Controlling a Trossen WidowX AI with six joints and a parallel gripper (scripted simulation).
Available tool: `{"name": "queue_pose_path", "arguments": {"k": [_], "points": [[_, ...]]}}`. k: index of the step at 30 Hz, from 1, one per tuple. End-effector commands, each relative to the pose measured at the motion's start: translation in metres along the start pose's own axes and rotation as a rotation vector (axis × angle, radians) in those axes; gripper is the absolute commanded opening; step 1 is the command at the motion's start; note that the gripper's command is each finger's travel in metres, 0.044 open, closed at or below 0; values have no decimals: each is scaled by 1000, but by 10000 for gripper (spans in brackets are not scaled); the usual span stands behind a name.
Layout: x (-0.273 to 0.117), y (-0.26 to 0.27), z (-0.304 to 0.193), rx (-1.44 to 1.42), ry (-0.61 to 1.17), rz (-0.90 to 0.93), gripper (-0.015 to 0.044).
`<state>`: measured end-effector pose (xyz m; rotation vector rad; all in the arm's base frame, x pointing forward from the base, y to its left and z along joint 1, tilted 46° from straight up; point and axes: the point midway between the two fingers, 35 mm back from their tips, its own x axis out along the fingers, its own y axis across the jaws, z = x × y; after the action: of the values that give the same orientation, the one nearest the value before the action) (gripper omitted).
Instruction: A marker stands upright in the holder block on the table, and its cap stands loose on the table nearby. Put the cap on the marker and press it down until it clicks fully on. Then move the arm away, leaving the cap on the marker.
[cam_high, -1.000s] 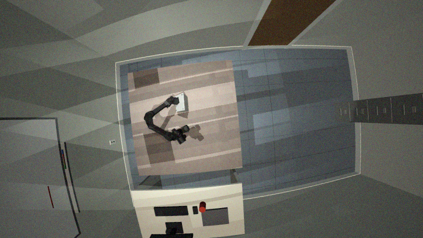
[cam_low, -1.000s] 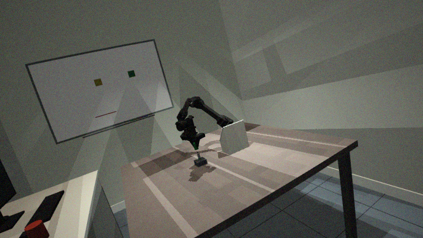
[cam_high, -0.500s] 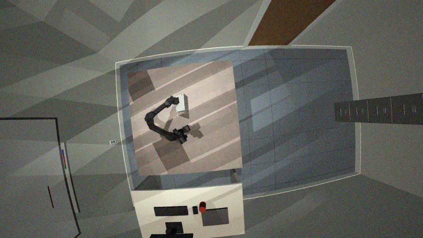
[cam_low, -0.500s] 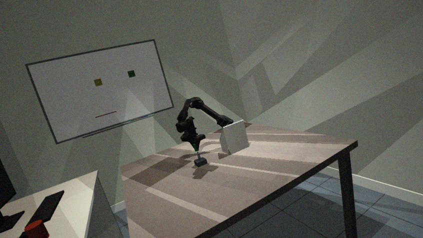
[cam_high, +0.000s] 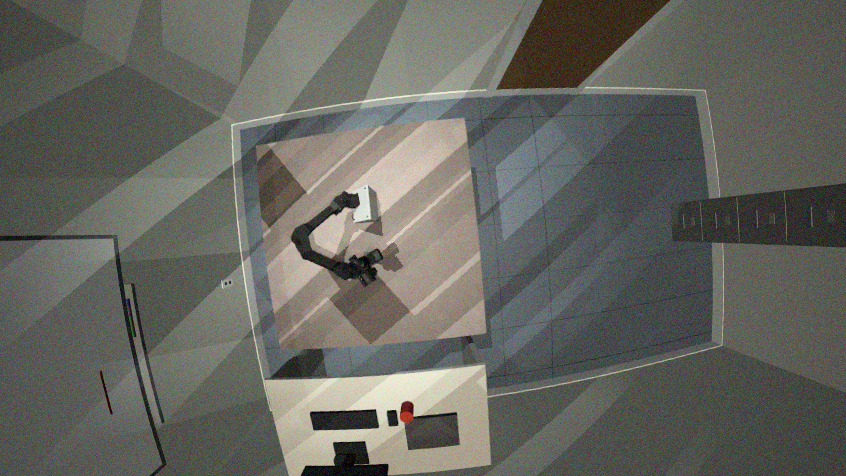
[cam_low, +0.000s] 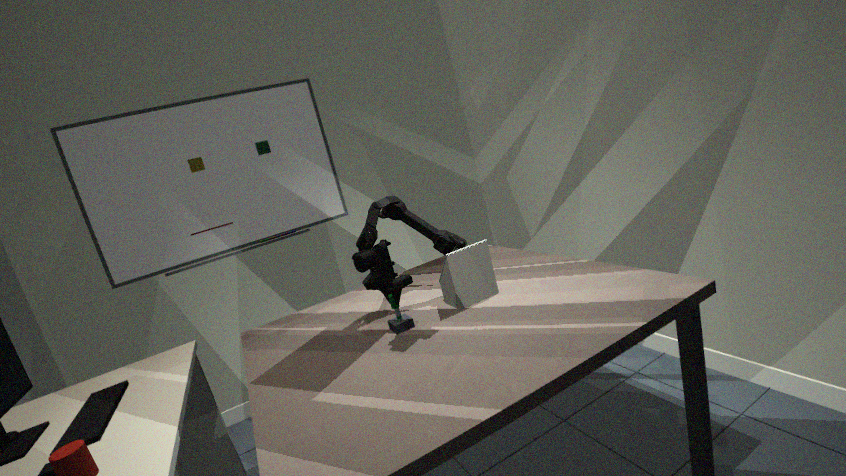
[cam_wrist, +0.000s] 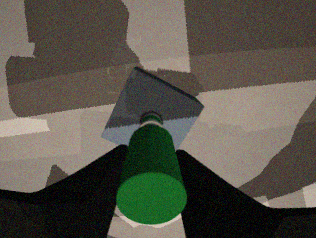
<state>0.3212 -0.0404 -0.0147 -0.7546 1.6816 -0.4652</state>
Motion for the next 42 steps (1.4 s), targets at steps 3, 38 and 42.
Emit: {"name": "queue_pose_path", "arguments": {"k": [3, 38, 42], "points": [[13, 0, -1, -6, 5, -5, 0], [24, 0, -2, -1, 6, -2, 315], [24, 0, -2, -1, 6, -2, 420]]}}
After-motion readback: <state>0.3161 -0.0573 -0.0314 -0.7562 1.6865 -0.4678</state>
